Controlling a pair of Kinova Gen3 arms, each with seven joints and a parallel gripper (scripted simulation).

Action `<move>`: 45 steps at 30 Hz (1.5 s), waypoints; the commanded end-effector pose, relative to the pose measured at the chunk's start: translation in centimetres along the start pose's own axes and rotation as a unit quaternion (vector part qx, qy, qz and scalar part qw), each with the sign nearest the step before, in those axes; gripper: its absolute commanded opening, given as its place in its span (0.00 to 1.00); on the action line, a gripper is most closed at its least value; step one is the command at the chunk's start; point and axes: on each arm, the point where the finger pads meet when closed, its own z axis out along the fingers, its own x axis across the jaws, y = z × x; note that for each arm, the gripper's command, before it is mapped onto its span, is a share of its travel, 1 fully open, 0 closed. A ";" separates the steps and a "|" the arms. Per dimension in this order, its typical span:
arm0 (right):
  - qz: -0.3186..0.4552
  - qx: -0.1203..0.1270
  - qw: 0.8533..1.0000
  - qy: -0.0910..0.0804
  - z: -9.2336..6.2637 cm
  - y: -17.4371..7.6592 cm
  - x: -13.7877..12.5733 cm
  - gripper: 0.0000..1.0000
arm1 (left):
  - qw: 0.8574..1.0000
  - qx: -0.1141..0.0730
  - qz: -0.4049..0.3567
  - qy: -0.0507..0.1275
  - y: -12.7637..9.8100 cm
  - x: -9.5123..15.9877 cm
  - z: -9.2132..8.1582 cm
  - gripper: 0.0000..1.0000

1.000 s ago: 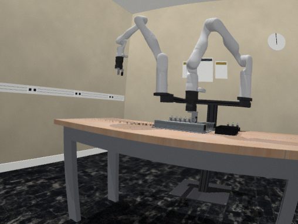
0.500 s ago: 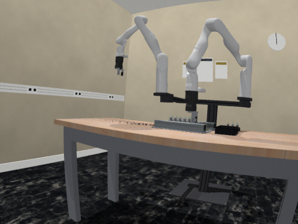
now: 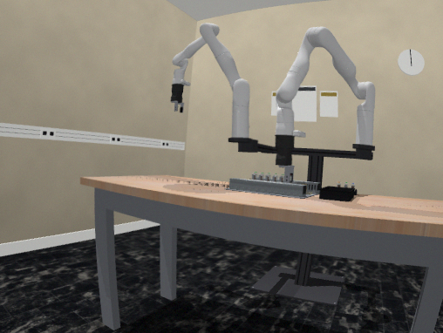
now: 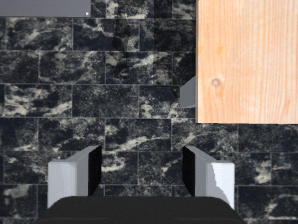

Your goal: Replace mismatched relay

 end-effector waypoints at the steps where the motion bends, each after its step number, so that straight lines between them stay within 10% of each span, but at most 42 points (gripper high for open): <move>1: 0.000 -0.001 1.000 0.000 -0.1 0.0 0.0 1.00 | 1.000 -0.001 0.000 0.003 0.1 0.1 -0.2 0.00; 45: 0.000 -0.001 1.000 0.000 -0.1 0.0 0.0 1.00 | 1.000 -0.001 0.000 0.026 0.1 0.0 -0.2 0.00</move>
